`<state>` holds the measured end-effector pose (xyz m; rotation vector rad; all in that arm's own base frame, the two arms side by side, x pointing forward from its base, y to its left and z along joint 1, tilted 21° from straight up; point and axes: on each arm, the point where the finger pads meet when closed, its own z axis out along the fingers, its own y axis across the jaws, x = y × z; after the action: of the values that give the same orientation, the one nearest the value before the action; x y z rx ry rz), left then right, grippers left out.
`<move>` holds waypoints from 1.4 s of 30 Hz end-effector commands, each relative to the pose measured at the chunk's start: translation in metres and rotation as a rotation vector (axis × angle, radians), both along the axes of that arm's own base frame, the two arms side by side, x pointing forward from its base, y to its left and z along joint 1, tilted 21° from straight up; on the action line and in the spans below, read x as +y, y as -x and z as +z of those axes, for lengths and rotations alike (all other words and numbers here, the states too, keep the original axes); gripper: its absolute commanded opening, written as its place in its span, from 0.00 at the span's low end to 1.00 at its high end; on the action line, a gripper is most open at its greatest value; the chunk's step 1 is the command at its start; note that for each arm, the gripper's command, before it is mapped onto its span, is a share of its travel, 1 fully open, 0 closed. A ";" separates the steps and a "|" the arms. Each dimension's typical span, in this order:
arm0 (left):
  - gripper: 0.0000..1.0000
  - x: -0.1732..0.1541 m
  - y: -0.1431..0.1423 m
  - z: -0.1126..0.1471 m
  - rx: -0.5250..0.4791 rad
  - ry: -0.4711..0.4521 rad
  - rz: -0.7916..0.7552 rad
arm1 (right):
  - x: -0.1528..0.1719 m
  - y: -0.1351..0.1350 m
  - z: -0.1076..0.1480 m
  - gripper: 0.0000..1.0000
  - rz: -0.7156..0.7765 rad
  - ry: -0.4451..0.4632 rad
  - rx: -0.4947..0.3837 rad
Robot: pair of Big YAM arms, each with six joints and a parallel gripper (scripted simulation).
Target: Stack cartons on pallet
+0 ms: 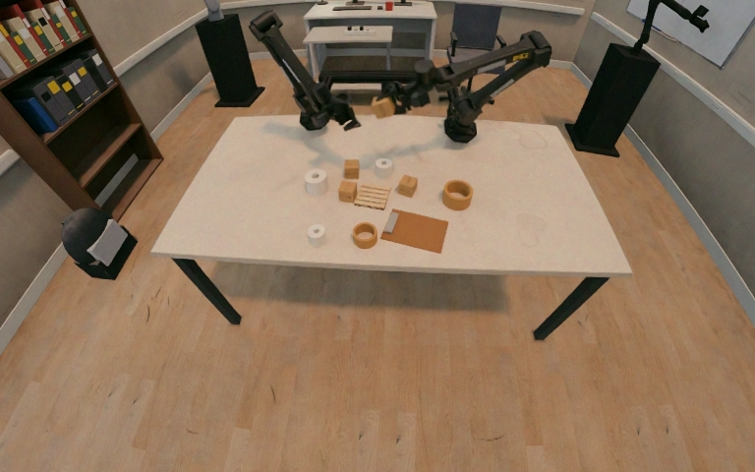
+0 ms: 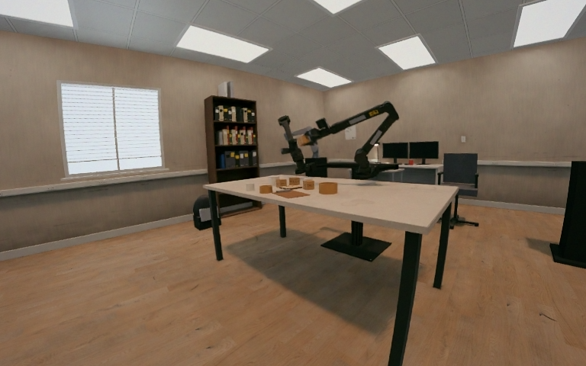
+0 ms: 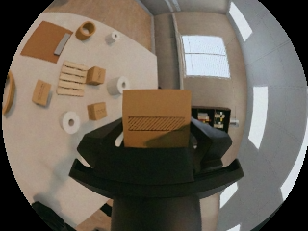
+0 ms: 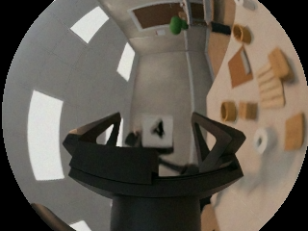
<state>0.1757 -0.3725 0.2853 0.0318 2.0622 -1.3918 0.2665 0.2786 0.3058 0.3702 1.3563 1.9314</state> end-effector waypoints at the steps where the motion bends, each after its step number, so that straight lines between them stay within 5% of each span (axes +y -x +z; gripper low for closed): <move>1: 0.54 0.048 -0.014 -0.021 -0.022 -0.011 0.028 | -0.009 -0.038 0.028 1.00 -0.143 0.086 -0.100; 5: 0.54 0.096 -0.022 -0.051 -0.019 -0.013 0.030 | -0.028 -0.074 0.029 1.00 -0.280 0.236 -0.130; 7: 0.54 0.096 -0.022 -0.051 -0.019 -0.013 0.030 | -0.028 -0.074 0.029 1.00 -0.280 0.236 -0.130; 20: 0.54 0.208 -0.054 -0.115 -0.048 -0.060 0.133 | -0.110 -0.154 0.031 1.00 -0.596 0.768 -0.166; 24: 0.54 0.220 -0.061 -0.114 -0.056 -0.068 0.147 | -0.122 -0.160 0.031 1.00 -0.622 0.832 -0.164; 27: 0.54 0.236 -0.056 -0.143 -0.022 -0.083 0.113 | -0.146 -0.169 0.032 1.00 -0.665 0.963 -0.163; 38: 0.54 0.277 -0.059 -0.141 -0.085 -0.035 -0.004 | -0.249 -0.174 0.040 1.00 -0.734 1.449 -0.093; 42: 0.54 0.282 -0.059 -0.143 -0.078 -0.025 -0.007 | -0.262 -0.174 0.036 1.00 -0.722 1.511 -0.067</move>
<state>0.2270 -0.0962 0.1281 -0.0280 2.0245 -1.4021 0.4341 0.0231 0.3143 0.0947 1.8484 0.1780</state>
